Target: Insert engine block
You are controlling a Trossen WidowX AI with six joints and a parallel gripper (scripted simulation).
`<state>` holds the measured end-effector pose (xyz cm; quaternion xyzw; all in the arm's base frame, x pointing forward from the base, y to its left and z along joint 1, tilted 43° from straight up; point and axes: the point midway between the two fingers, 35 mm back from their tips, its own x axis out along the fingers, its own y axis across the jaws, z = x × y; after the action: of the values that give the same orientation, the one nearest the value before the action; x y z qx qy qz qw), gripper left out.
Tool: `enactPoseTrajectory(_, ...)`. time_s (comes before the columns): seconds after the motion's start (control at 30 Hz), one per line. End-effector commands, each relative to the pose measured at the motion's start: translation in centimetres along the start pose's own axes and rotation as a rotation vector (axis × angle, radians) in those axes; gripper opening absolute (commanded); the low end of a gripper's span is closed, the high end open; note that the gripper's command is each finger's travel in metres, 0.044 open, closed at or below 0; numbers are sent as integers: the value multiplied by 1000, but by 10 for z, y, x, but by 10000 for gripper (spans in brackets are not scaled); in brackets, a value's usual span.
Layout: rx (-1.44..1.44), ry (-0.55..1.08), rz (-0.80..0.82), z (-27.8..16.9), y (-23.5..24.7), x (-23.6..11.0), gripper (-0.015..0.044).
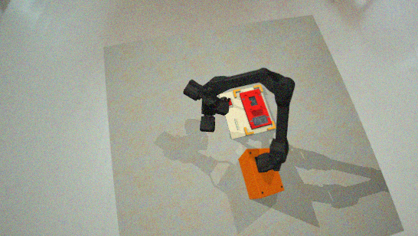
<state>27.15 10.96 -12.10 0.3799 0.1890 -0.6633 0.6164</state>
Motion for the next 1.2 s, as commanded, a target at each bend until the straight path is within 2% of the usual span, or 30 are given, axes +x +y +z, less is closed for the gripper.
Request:
enactPoseTrajectory(0.0, 12, 8, 2, 0, 0, -17, 0)
enactPoseTrajectory(0.3, 4, 6, 1, 3, -1, -31, 0)
enactPoseTrajectory(1.17, -520, 52, 2, 45, 54, -15, 0)
